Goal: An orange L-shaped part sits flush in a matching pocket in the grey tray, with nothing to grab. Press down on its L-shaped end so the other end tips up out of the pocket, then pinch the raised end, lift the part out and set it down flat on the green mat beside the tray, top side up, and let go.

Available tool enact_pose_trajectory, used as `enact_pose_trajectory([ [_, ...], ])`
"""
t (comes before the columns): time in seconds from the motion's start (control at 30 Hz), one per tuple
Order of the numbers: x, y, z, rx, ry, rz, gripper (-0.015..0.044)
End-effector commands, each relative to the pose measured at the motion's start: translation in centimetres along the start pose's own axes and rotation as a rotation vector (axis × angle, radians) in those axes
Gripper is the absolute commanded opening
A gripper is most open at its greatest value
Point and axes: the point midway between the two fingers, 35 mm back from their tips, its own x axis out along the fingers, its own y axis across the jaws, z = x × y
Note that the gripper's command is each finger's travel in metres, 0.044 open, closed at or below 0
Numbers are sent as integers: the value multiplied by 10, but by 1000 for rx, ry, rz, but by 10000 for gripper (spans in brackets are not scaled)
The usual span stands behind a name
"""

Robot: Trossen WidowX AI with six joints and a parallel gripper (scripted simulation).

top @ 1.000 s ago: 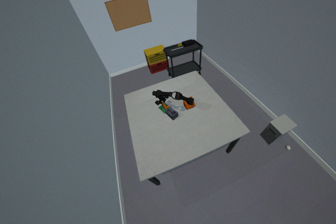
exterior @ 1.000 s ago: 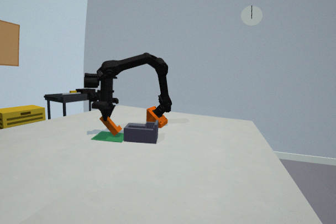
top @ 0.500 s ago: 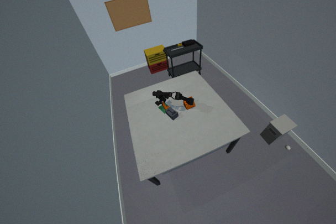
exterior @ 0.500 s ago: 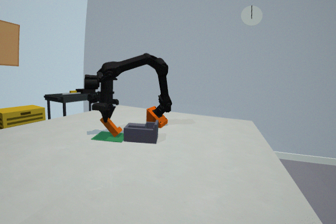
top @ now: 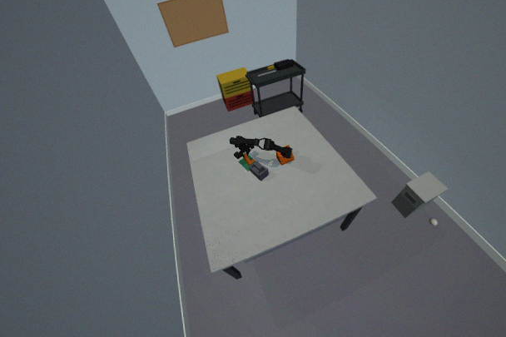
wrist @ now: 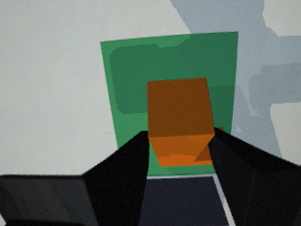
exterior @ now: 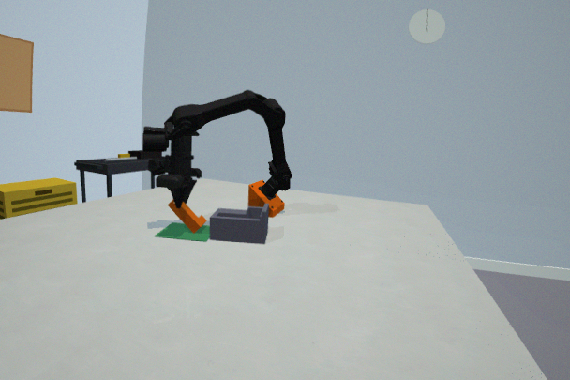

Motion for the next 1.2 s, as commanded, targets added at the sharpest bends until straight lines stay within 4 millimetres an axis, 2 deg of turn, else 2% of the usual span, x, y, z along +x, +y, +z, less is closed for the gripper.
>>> enact_pose_trajectory([
  [0.0, -2, 0, 0, 0, 0, -1, 262],
  [0.1, -20, 1, 2, 2, -1, 0, 341],
  [0.17, -40, 2, 3, 3, -1, 0, 394],
  [0.27, -77, 1, 1, 6, 0, 1, 400],
  [0.3, -84, 0, 1, 6, 0, 1, 400],
  [1.17, -82, 1, 2, 11, -6, 12, 400],
])
